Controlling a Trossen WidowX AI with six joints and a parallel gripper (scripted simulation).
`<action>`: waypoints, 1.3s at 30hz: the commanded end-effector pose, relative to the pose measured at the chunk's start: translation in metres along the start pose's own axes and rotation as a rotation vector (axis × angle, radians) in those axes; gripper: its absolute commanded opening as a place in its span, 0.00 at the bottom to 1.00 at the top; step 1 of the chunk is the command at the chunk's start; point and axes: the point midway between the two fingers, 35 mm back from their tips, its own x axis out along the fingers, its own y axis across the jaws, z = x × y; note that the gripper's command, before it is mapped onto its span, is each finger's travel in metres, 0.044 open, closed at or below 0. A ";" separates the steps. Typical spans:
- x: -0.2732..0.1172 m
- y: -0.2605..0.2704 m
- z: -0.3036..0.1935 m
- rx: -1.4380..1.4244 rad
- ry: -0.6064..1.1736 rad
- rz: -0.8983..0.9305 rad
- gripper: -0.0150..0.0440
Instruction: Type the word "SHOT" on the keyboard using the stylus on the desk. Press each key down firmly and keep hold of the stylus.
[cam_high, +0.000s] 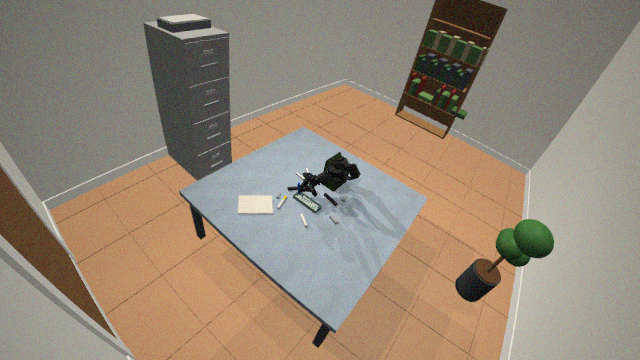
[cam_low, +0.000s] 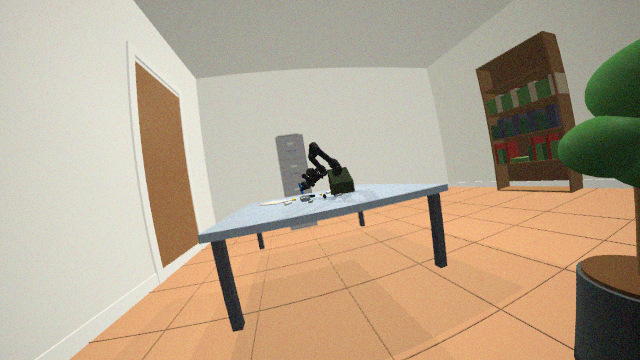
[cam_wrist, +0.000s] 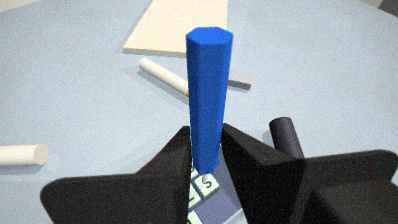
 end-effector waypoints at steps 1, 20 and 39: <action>0.002 -0.002 -0.002 0.004 0.001 -0.007 0.39; 0.005 -0.002 -0.008 0.004 0.002 -0.007 0.39; -0.008 -0.001 0.016 0.003 0.001 -0.007 0.39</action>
